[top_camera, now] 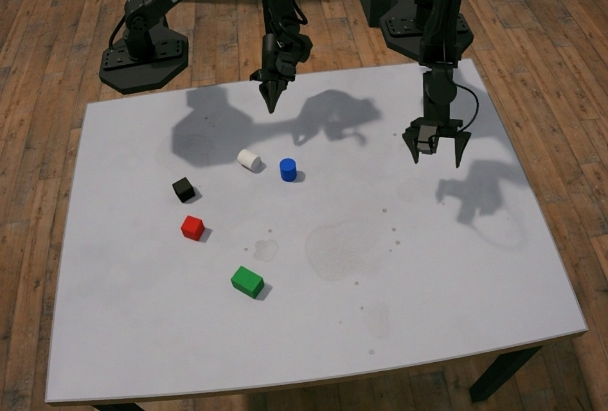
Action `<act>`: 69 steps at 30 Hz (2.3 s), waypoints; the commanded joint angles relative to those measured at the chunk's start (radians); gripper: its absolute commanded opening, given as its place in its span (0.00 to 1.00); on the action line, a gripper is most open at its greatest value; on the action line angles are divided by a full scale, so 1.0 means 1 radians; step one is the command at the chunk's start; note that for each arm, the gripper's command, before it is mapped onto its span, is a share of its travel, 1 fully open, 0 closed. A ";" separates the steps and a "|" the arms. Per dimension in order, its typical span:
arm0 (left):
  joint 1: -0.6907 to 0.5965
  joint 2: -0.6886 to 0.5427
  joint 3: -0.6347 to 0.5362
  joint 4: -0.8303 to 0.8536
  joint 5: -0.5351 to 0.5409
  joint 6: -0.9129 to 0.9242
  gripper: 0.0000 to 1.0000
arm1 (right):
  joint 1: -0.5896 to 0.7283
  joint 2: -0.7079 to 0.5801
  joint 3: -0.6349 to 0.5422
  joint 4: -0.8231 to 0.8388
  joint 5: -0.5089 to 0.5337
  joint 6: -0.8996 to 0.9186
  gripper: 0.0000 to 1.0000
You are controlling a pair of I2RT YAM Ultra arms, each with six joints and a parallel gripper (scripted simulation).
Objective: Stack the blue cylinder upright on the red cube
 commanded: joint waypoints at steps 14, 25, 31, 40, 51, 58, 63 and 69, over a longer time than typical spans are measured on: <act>0.000 -0.013 0.006 0.012 0.001 -0.003 1.00 | 0.000 -0.018 0.004 -0.005 0.021 0.005 0.00; 0.000 -0.006 0.002 0.004 0.000 0.000 1.00 | -0.071 -0.030 -0.019 0.091 -0.147 -0.207 0.80; 0.000 -0.006 0.002 0.004 0.000 0.000 1.00 | -0.266 -0.088 -0.081 0.219 -0.334 -0.497 1.00; 0.000 -0.006 0.002 0.004 0.000 0.000 1.00 | -0.464 -0.167 -0.170 0.381 -0.532 -0.824 1.00; 0.000 -0.006 0.002 0.004 0.000 0.000 1.00 | -0.727 -0.269 -0.284 0.582 -0.772 -1.220 1.00; 0.000 -0.006 0.002 0.004 0.000 0.000 1.00 | -0.952 -0.308 -0.394 0.782 -0.976 -1.582 1.00; 0.000 -0.006 0.002 0.004 0.000 0.000 1.00 | -1.125 -0.303 -0.485 0.911 -1.108 -1.808 1.00; 0.000 -0.006 0.002 0.004 0.000 0.000 1.00 | -1.263 -0.288 -0.550 1.005 -1.222 -1.997 1.00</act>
